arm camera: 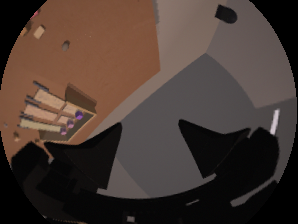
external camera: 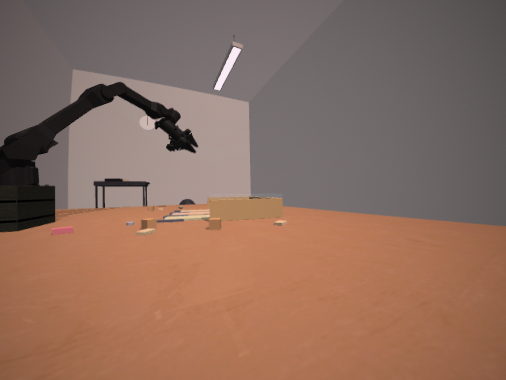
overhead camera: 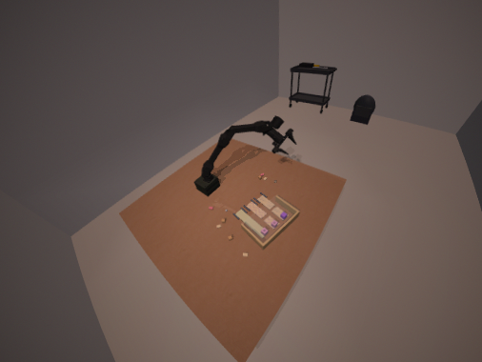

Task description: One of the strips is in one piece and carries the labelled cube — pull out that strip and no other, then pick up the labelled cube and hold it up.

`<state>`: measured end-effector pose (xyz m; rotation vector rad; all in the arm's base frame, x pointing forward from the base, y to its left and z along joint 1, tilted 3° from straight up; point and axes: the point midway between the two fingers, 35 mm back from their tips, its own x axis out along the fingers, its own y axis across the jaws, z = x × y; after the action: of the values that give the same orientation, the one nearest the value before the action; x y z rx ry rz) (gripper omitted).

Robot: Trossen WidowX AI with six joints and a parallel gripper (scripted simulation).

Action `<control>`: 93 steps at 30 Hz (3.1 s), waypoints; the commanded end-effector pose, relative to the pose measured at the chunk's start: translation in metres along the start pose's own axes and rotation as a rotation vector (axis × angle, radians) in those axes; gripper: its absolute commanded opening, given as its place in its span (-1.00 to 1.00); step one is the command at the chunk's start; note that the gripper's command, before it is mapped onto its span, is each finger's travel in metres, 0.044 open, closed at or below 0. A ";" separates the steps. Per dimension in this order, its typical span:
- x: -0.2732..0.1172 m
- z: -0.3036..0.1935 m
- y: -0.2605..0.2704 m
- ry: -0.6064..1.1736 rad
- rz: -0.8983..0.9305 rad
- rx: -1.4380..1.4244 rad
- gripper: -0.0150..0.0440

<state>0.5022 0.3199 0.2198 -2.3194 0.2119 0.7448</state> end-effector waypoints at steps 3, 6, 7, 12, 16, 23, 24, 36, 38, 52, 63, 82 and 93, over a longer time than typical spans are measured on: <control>0.000 -0.015 0.013 0.002 0.008 0.108 0.86; -0.002 -0.042 0.040 0.009 0.023 0.325 0.86; -0.003 -0.051 0.050 0.012 0.027 0.397 0.86; -0.014 -0.086 0.103 0.033 0.045 0.759 0.86; -0.026 -0.106 0.149 0.055 0.052 1.048 0.86; -0.055 -0.120 0.233 0.102 0.046 1.553 0.86; -0.059 -0.120 0.245 0.109 0.043 1.625 0.86; -0.110 -0.085 0.376 0.191 -0.035 2.434 0.86; -0.111 -0.084 0.377 0.192 -0.036 2.446 0.86; -0.111 -0.084 0.377 0.192 -0.036 2.446 0.86; -0.093 -0.093 0.390 0.283 0.122 2.480 0.33; -0.025 -0.094 0.488 0.734 1.103 2.426 -0.49; -0.018 -0.089 0.494 0.734 1.103 2.426 -0.49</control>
<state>0.3585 -0.1106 0.0113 0.1930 1.5579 -0.2590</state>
